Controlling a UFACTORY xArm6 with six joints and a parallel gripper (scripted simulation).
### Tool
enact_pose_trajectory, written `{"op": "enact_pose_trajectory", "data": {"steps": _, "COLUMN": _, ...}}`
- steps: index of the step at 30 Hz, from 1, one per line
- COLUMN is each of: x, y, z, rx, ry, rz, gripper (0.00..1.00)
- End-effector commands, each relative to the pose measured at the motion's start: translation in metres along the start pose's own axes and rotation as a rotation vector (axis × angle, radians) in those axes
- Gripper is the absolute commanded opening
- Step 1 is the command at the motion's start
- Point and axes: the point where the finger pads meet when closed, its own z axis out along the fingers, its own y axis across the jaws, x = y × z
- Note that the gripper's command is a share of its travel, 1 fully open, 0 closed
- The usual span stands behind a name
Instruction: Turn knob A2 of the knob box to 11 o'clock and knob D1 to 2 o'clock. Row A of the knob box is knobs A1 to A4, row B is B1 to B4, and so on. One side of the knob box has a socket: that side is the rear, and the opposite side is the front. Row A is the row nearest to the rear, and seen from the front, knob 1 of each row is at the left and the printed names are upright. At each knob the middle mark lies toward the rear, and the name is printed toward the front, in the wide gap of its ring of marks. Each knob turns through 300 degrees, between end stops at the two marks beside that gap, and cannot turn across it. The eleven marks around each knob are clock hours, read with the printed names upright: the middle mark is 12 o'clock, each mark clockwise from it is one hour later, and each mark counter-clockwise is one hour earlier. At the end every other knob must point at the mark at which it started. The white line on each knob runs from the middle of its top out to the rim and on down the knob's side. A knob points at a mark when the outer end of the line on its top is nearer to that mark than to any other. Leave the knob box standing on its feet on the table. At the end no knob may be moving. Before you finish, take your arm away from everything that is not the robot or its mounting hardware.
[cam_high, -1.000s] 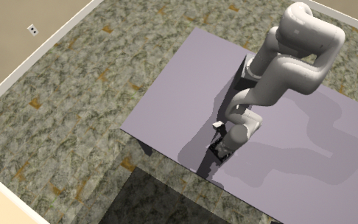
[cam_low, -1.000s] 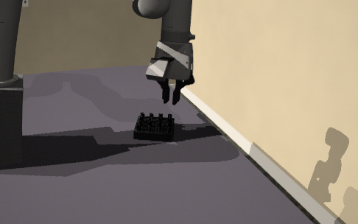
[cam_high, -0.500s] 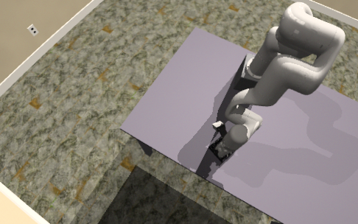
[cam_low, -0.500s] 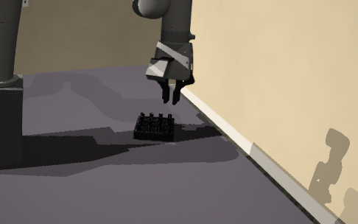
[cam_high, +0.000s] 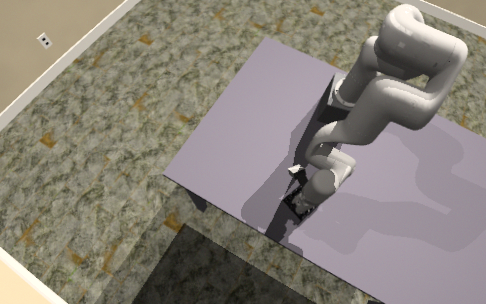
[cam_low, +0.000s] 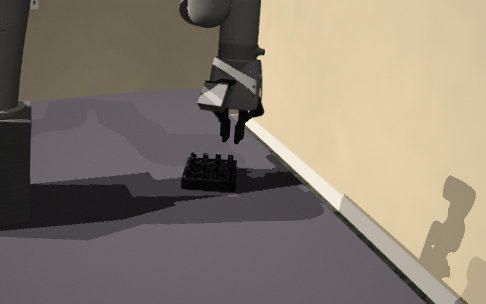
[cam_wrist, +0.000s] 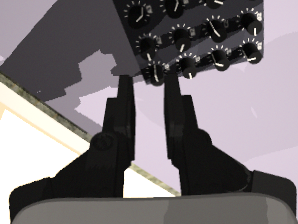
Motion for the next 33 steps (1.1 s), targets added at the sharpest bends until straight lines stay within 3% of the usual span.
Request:
{"op": "enact_pose_trajectory", "data": {"steps": 1, "x": -0.001, "y": -0.001, "z": 0.003, "rx": 0.003, "ry": -0.002, "rz": 0.0, "gripper": 0.19}}
{"op": "enact_pose_trajectory", "data": {"steps": 33, "x": -0.001, "y": -0.001, "z": 0.036, "rx": 0.003, "ry": -0.002, "rz": 0.0, "gripper": 0.19}}
